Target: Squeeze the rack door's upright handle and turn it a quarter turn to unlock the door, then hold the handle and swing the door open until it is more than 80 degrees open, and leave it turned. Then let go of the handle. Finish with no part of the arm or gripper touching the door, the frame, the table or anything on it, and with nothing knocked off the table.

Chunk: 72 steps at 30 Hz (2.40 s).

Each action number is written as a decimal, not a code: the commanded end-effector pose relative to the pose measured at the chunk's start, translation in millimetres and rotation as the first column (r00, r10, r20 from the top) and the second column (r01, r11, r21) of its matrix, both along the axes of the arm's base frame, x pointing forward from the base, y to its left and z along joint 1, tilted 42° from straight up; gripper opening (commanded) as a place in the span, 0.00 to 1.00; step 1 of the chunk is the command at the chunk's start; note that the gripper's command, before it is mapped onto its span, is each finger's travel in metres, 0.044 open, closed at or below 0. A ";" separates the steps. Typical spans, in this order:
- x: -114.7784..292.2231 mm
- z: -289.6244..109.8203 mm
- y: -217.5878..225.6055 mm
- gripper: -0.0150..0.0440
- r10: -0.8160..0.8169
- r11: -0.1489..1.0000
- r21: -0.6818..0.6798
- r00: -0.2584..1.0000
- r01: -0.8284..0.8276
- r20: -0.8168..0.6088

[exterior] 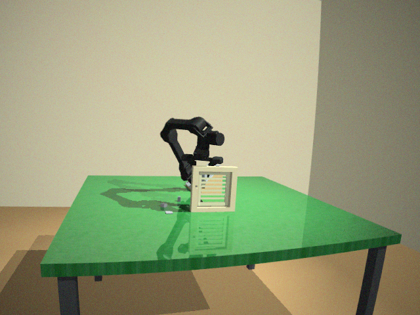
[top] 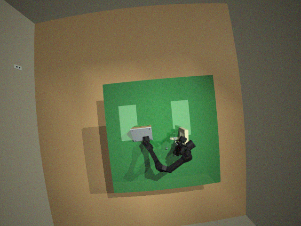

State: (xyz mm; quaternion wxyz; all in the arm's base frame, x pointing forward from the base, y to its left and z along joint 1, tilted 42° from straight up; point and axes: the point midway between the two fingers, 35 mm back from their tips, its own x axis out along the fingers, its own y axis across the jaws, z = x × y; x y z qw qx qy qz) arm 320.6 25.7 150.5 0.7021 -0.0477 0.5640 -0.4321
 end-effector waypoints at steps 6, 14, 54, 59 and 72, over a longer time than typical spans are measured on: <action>0.1 -0.1 0.0 0.75 0.338 0.940 0.057 0.893 -0.337 -0.296; 0.1 -0.1 0.1 0.75 0.572 0.803 0.180 0.651 -0.568 -0.499; 0.1 -0.1 0.1 0.70 0.606 0.094 0.805 -0.608 -0.586 -0.513; 0.1 -0.1 0.1 0.65 0.606 0.094 0.805 -0.608 -0.586 -0.513; 0.1 -0.1 0.1 0.50 0.606 0.094 0.805 -0.608 -0.586 -0.513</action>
